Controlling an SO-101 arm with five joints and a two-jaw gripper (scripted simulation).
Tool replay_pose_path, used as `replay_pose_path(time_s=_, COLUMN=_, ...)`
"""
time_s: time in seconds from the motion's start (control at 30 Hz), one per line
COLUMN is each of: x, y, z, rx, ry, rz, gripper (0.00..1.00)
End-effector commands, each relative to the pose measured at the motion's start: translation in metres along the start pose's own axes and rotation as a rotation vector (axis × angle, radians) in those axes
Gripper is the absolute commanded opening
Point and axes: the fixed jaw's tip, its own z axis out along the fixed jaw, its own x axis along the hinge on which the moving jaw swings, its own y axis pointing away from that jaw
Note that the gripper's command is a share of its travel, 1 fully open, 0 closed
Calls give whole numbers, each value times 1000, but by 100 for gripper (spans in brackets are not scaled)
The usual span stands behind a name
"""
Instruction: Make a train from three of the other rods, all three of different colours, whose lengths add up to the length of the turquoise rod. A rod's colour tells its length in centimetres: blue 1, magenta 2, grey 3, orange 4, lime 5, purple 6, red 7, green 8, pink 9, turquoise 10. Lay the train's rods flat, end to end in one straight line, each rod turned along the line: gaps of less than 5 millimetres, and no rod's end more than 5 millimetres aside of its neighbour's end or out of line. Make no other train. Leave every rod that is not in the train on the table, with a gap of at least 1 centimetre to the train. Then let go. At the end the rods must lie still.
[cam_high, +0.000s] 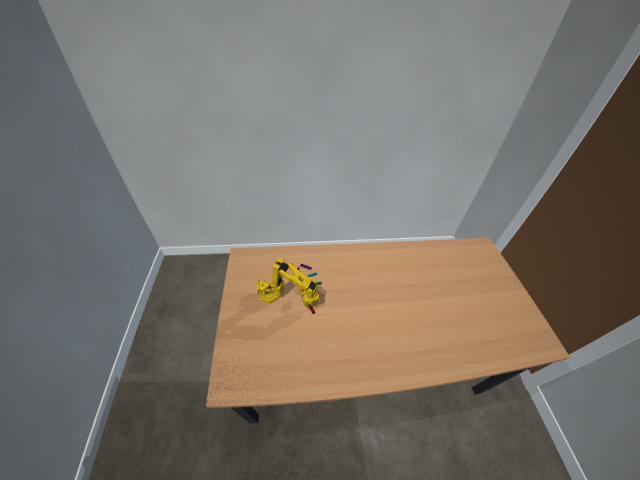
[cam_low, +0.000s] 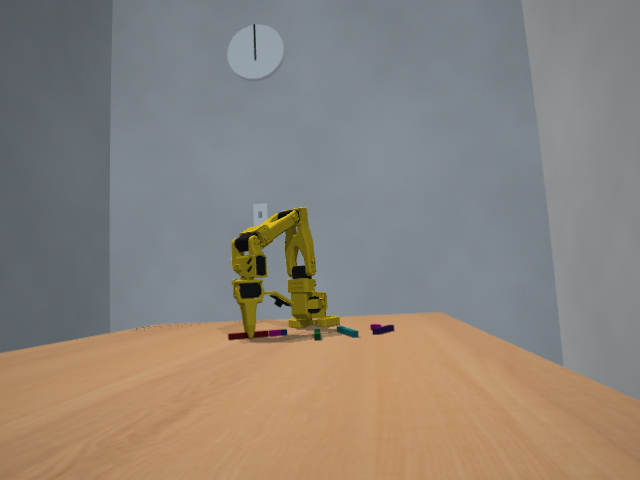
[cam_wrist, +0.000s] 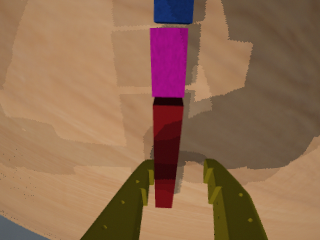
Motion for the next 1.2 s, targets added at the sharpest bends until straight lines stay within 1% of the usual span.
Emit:
replay_pose_path(time_s=0.0, x=8, y=-8, z=-11, rx=46, ry=60, rz=0, gripper=17)
replay_pose_path(time_s=0.33, x=8, y=-8, z=-11, rx=46, ry=60, rz=0, gripper=17)
replay_pose_path(time_s=0.47, x=8, y=-8, z=-13, rx=46, ry=60, rz=0, gripper=17)
replay_pose_path(time_s=0.6, x=9, y=-8, z=-21, rx=46, ry=60, rz=0, gripper=17)
replay_pose_path(time_s=0.73, x=9, y=-8, z=-32, rx=46, ry=60, rz=0, gripper=17)
replay_pose_path(time_s=0.8, x=9, y=-8, z=-32, rx=46, ry=60, rz=0, gripper=17)
replay_pose_path(time_s=1.03, x=7, y=-7, z=-53, rx=46, ry=60, rz=0, gripper=17)
replay_pose_path(time_s=1.17, x=7, y=-7, z=-53, rx=46, ry=60, rz=0, gripper=17)
